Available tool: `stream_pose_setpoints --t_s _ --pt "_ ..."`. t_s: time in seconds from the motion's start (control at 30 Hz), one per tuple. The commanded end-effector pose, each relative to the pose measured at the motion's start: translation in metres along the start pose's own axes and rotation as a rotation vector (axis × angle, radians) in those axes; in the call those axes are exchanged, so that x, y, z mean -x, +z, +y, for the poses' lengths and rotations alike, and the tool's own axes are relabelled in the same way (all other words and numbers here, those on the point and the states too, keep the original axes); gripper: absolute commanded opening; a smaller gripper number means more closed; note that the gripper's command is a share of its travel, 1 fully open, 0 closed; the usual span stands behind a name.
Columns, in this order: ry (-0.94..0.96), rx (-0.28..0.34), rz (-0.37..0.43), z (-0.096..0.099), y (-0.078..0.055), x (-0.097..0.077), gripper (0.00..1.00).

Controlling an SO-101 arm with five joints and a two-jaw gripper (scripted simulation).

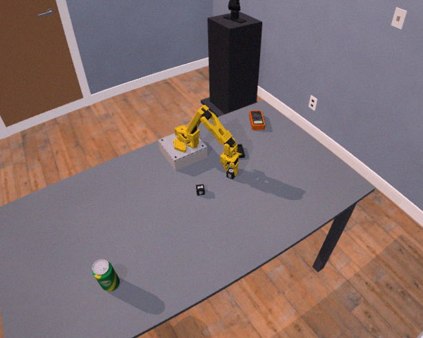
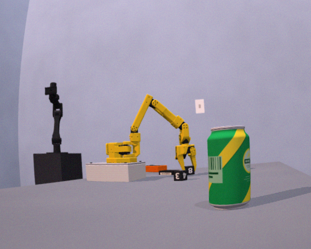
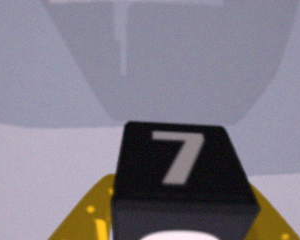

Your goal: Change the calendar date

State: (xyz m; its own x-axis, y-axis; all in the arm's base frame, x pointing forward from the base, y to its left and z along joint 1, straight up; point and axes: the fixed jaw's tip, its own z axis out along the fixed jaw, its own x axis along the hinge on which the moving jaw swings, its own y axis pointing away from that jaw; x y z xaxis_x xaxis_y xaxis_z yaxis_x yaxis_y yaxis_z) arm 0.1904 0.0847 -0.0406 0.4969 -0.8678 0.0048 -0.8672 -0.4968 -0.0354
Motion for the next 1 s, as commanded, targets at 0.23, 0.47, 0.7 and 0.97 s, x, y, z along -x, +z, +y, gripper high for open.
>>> stream_pose_setpoints --t_s 0.23,0.47,0.7,0.97 --pt "0.008 0.022 -0.003 0.0056 0.0076 -0.0012 0.0" --pt "0.008 0.022 -0.003 0.0056 0.0076 -0.0012 0.06" --pt "0.008 0.022 -0.003 0.0056 0.0076 -0.0012 0.18" --pt "0.008 0.022 -0.003 0.0056 0.0076 -0.0012 0.19"
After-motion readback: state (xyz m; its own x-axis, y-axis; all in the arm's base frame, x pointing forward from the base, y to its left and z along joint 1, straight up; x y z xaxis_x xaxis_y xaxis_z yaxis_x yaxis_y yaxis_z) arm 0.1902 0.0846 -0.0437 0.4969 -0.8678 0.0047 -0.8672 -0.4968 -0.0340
